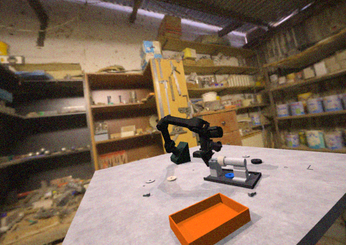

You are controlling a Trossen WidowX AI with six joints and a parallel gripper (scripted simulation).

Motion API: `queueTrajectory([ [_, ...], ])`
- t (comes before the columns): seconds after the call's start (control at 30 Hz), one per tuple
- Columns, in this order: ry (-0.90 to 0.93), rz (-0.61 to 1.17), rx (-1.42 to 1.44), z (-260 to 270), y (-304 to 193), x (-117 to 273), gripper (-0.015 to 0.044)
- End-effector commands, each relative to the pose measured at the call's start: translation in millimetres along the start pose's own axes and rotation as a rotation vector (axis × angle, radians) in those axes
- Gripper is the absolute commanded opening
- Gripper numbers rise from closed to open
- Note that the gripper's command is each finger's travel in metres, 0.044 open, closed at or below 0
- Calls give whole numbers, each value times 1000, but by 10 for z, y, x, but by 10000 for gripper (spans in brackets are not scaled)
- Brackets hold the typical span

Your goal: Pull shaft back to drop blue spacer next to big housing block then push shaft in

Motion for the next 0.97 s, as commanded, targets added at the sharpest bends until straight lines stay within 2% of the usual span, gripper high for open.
queueTrajectory([
  [0.0, 7, -8, -3, 5, 34, 9, 0],
  [0.47, 7, -9, -3, 8, 49, 11, 0],
  [0.93, 2, 3, 2, 0, 22, 75, 368],
])
Point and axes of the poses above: the point midway between the two fingers, 35 mm back from their tips, its own x axis back along the fingers, its own z axis across the jaws, y = z × x, the point moved 4 cm from there along x, back along the fingers, and after that the axes turned 7 degrees about -x, right-handed, at the moved point
